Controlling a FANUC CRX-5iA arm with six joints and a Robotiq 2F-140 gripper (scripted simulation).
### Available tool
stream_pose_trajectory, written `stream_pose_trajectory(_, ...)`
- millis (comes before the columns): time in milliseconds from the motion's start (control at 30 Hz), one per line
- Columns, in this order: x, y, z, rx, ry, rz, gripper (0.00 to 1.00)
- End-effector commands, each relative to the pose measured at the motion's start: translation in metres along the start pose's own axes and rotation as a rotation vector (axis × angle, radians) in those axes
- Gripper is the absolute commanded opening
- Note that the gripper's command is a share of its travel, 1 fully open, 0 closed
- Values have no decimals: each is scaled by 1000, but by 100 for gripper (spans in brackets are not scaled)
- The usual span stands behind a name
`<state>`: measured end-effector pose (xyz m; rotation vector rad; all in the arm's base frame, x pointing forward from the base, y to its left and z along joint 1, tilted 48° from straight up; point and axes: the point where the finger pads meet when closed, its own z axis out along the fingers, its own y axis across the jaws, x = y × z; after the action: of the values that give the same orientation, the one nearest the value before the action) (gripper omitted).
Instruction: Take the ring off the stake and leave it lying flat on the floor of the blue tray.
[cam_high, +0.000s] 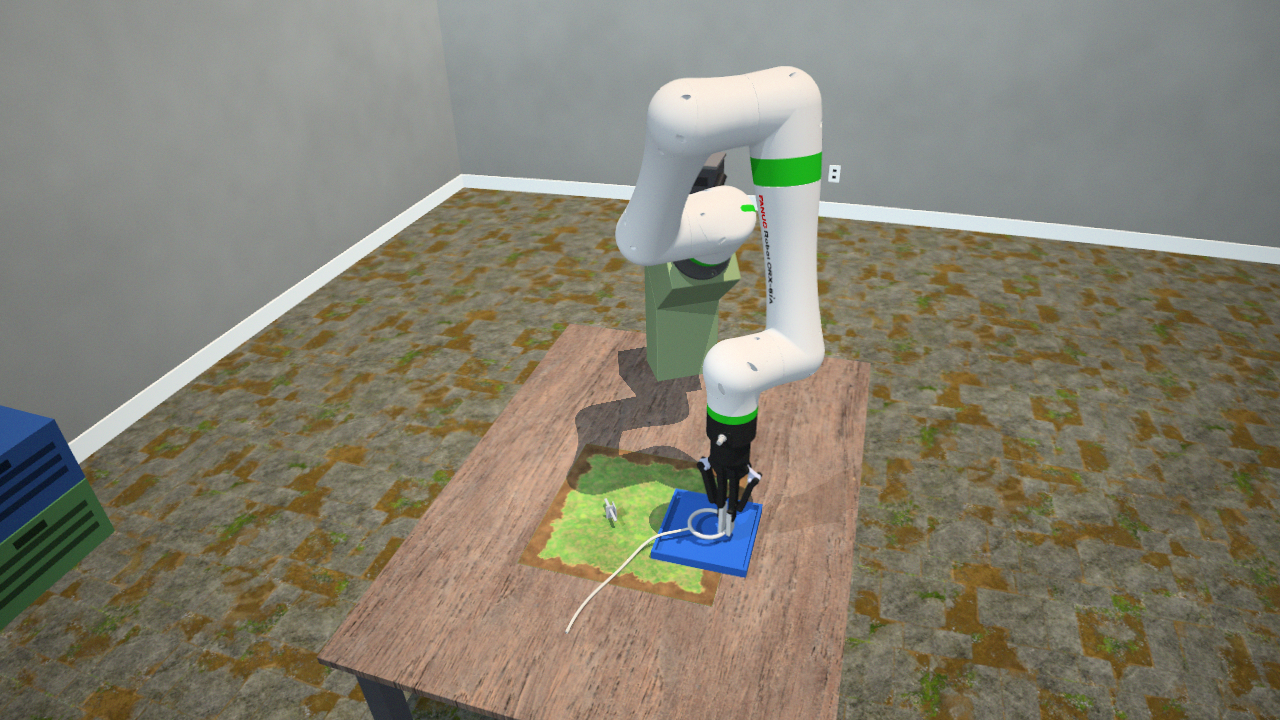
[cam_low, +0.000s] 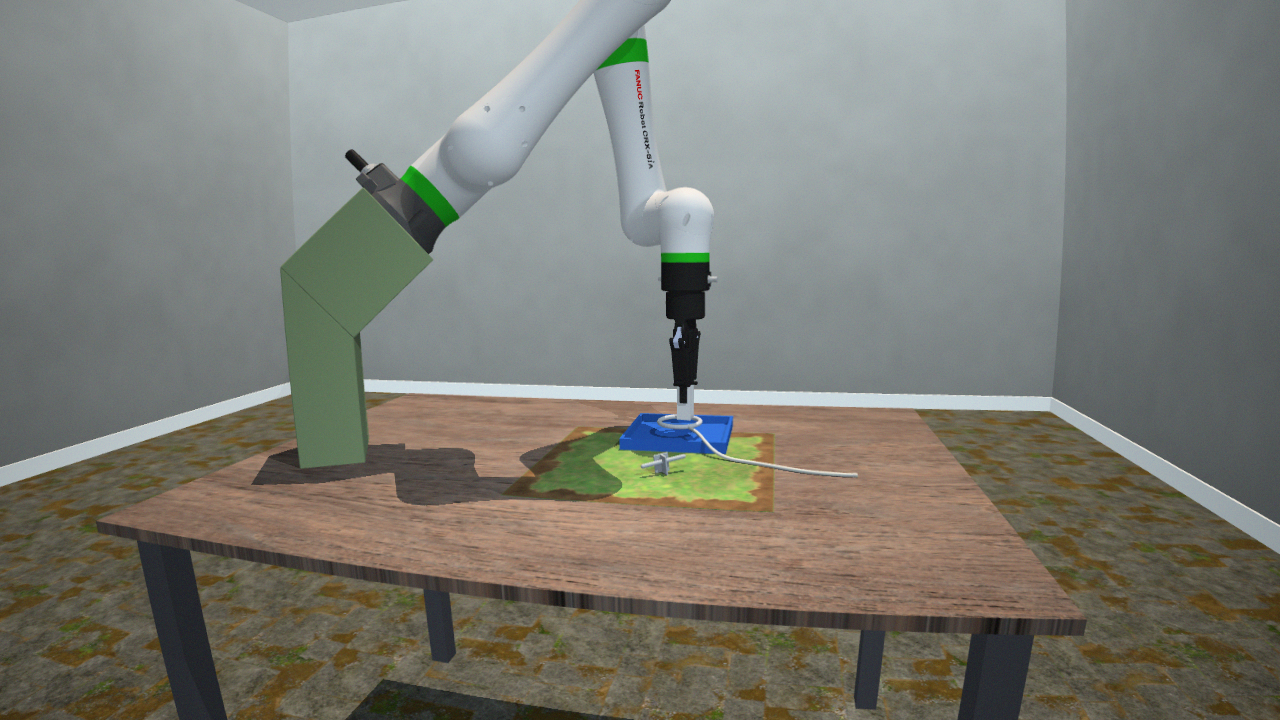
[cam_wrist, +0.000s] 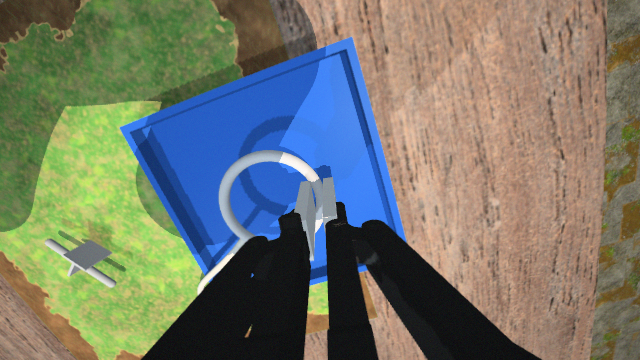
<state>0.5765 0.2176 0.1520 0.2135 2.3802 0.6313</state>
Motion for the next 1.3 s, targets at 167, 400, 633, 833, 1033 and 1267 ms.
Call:
stream_pose_trajectory(167, -1, 0, 9, 0, -1, 0, 10)
stream_pose_trajectory(400, -1, 0, 14, 0, -1, 0, 10)
stream_pose_trajectory(633, -1, 1, 18, 0, -1, 0, 10)
stream_pose_trajectory(833, -1, 1, 18, 0, -1, 0, 10)
stream_pose_trajectory(1033, -1, 1, 18, 0, -1, 0, 10)
stream_pose_trajectory(1267, -1, 1, 18, 0, -1, 0, 10)
